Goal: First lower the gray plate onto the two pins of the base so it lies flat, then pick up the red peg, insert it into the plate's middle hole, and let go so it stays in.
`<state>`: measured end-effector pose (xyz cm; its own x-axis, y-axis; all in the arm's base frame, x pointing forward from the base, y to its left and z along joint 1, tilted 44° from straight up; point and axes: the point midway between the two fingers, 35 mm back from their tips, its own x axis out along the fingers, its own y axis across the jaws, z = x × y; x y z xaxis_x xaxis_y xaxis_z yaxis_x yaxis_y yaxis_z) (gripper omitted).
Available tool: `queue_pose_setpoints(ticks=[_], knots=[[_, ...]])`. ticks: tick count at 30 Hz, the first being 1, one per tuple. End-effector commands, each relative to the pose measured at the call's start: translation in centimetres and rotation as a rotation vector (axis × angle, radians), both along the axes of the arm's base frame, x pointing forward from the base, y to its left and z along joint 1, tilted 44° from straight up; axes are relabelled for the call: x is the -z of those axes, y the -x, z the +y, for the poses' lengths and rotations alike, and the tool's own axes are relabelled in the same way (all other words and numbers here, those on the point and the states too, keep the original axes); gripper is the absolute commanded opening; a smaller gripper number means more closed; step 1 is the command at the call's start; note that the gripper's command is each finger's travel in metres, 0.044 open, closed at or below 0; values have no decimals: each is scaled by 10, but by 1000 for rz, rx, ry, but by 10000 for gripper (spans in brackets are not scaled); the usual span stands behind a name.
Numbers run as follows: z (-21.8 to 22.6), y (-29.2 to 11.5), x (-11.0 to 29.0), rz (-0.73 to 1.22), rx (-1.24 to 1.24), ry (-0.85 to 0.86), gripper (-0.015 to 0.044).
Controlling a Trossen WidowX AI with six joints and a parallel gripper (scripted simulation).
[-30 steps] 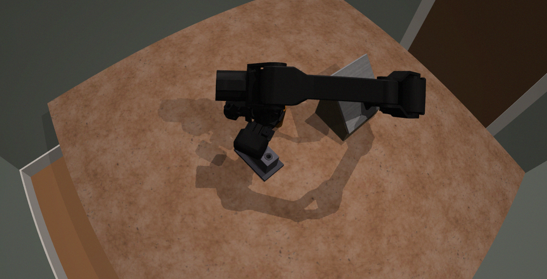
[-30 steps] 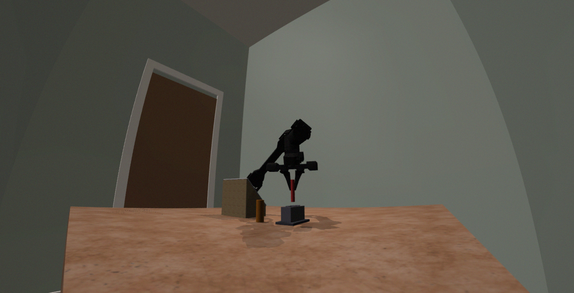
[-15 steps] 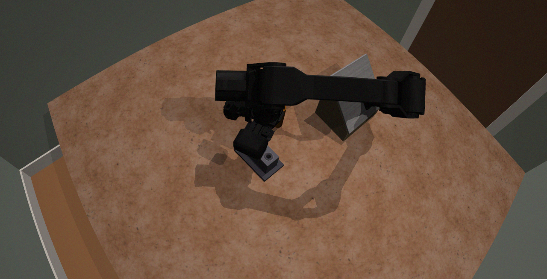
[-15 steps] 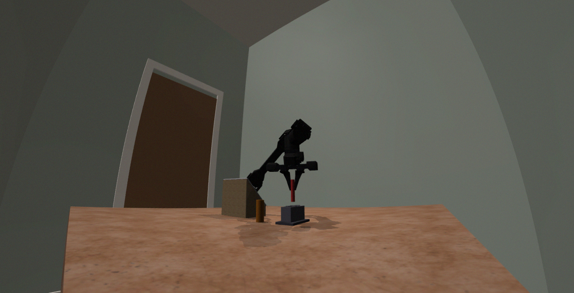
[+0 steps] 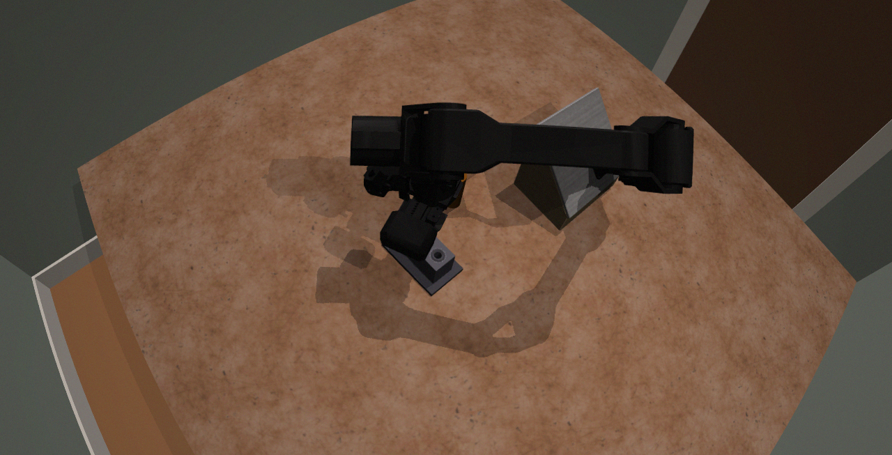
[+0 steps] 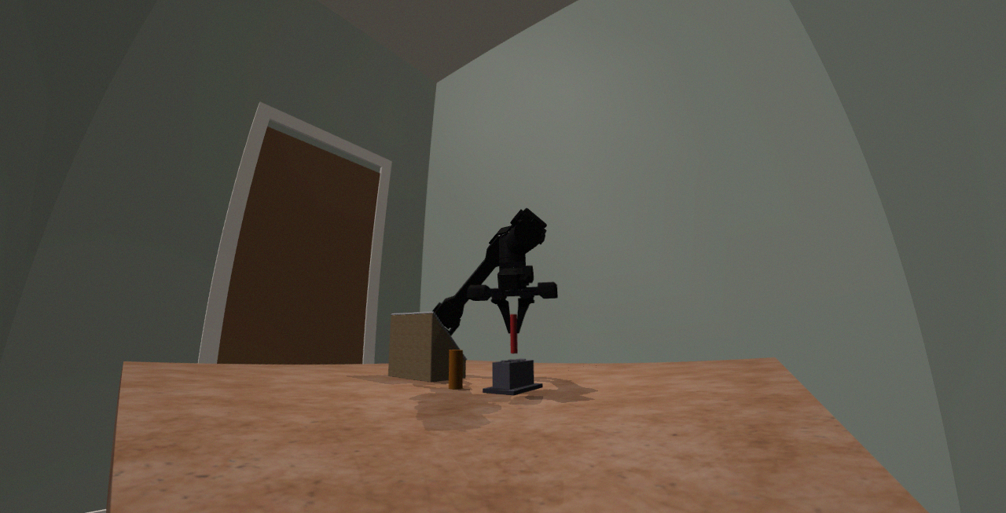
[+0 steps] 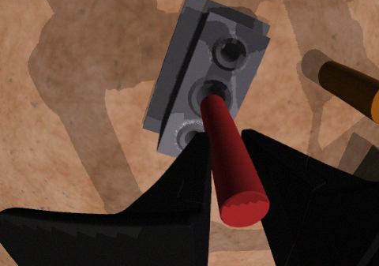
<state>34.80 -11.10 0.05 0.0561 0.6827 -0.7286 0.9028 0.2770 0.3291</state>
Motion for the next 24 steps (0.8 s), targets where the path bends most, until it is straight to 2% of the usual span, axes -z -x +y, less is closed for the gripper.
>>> queue_pose_setpoints(ticks=[1,24], knots=[[0,0,1,4,-1,-1,0],[7,-1,9,2,0,-1,0]])
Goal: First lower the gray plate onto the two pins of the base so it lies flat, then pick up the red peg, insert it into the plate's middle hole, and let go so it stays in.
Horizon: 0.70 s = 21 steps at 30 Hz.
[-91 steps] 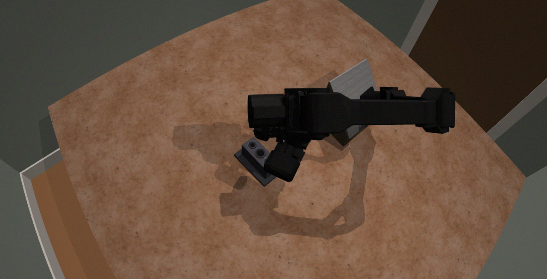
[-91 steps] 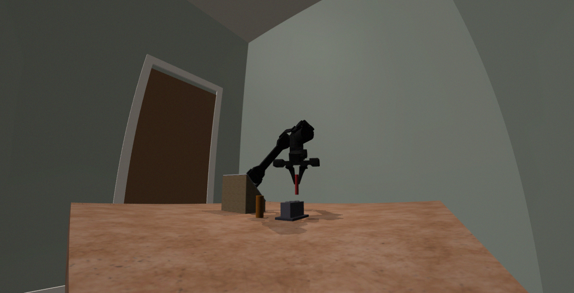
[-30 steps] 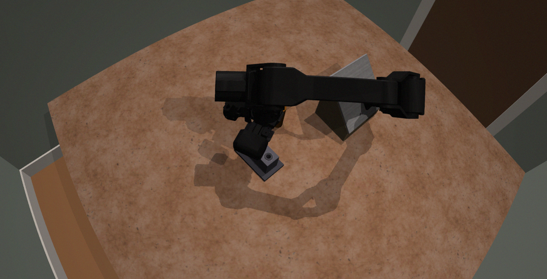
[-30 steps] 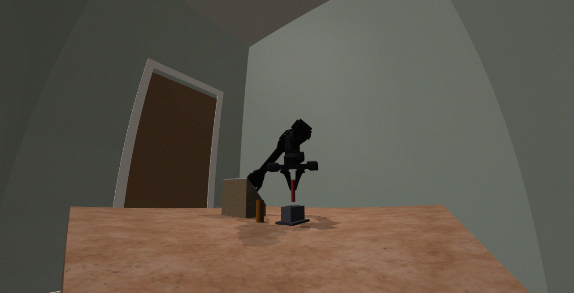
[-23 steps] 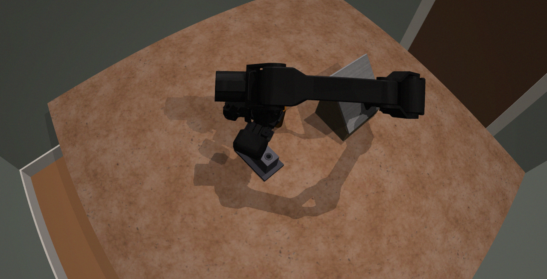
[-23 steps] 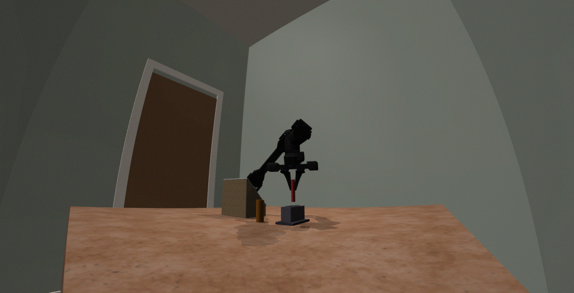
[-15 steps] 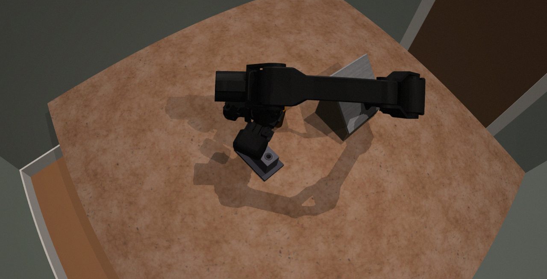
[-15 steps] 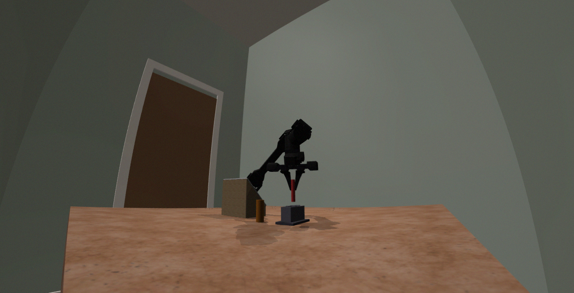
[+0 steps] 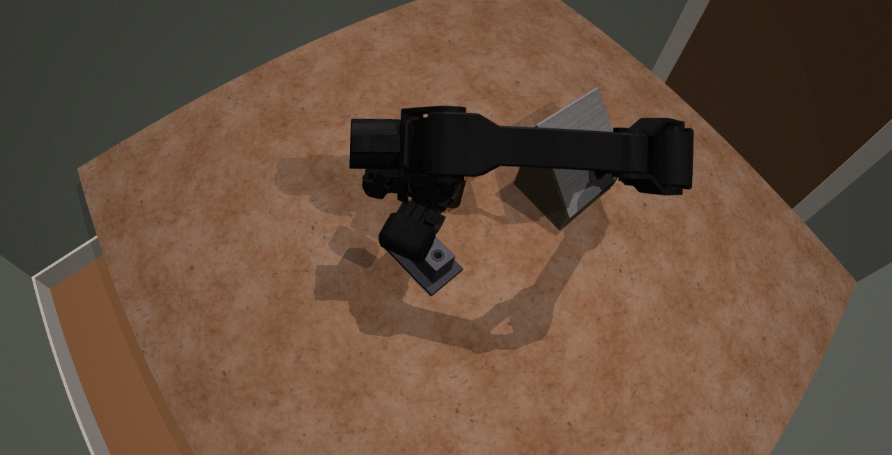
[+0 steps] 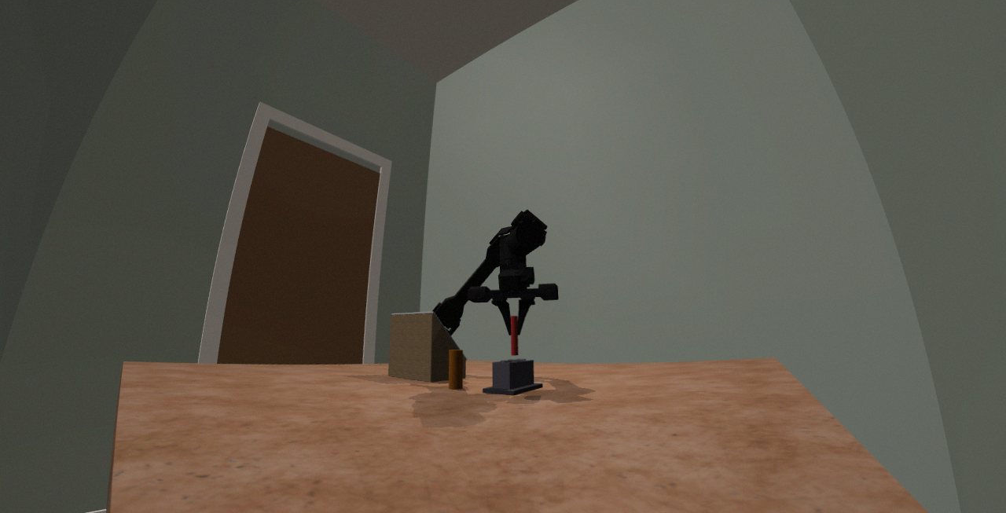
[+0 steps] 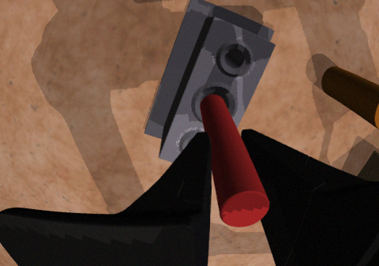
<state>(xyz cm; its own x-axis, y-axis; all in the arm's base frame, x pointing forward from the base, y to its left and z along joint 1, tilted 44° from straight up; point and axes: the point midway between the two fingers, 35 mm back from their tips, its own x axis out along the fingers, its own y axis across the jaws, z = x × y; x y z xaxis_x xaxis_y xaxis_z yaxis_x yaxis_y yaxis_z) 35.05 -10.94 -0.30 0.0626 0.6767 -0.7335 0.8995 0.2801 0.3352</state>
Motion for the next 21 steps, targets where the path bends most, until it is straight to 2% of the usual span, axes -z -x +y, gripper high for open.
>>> queue_pose_setpoints(ticks=[1,21], knots=[[7,2,6,12,0,-9,0],[9,0,9,4,-2,-3,0]])
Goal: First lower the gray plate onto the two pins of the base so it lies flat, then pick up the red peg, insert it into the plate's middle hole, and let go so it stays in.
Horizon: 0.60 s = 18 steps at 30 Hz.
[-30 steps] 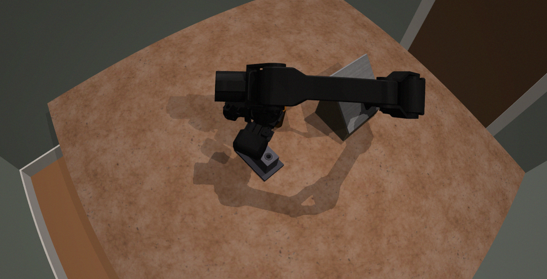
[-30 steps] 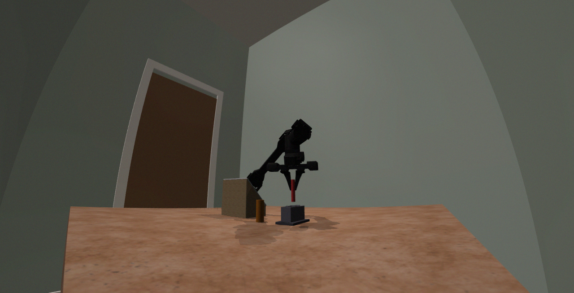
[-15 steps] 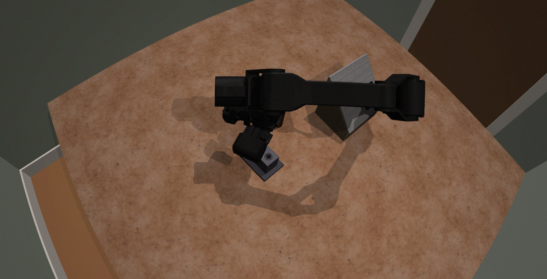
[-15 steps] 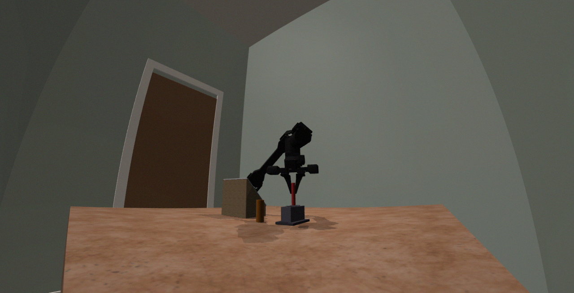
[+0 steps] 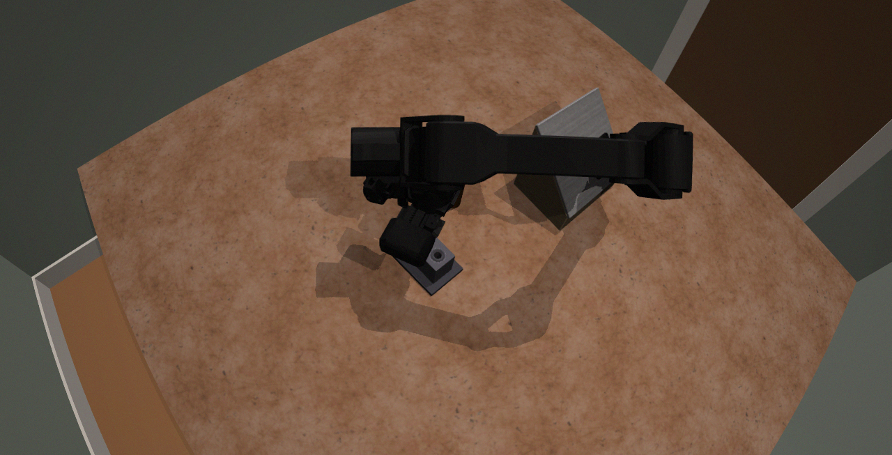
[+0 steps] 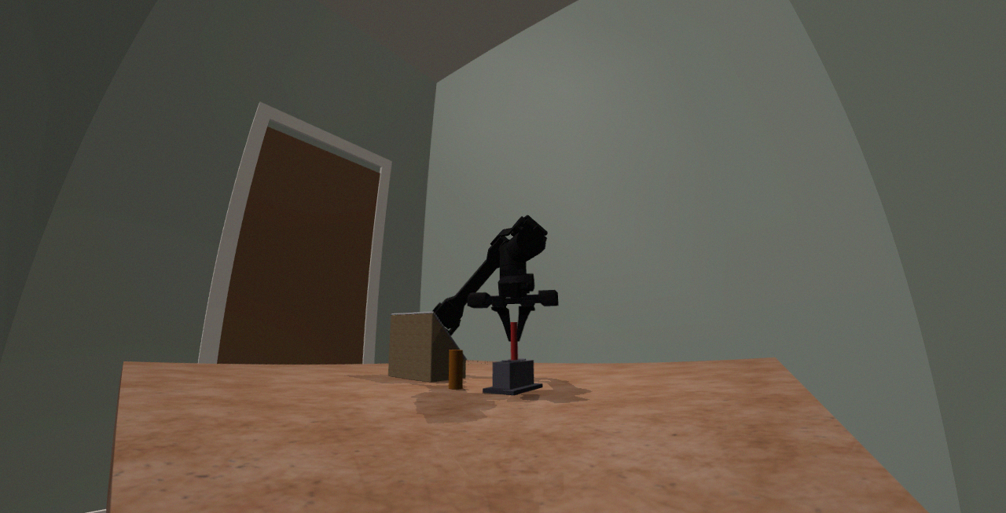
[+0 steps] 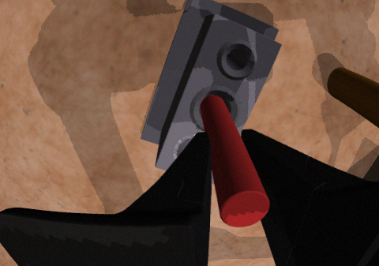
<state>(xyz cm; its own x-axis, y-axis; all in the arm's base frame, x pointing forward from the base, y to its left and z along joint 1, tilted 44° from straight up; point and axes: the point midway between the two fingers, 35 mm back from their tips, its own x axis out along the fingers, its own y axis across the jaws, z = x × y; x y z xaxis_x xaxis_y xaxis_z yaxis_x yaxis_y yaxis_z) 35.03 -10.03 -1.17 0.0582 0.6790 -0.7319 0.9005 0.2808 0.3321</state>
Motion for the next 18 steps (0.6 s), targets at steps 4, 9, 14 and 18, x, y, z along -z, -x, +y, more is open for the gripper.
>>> queue_pose_setpoints(ticks=[4,9,14,18], knots=[[0,0,0,-1,0,0,0],[1,1,1,0,0,0,0],[2,1,1,0,0,0,0],[3,2,2,0,0,0,0]])
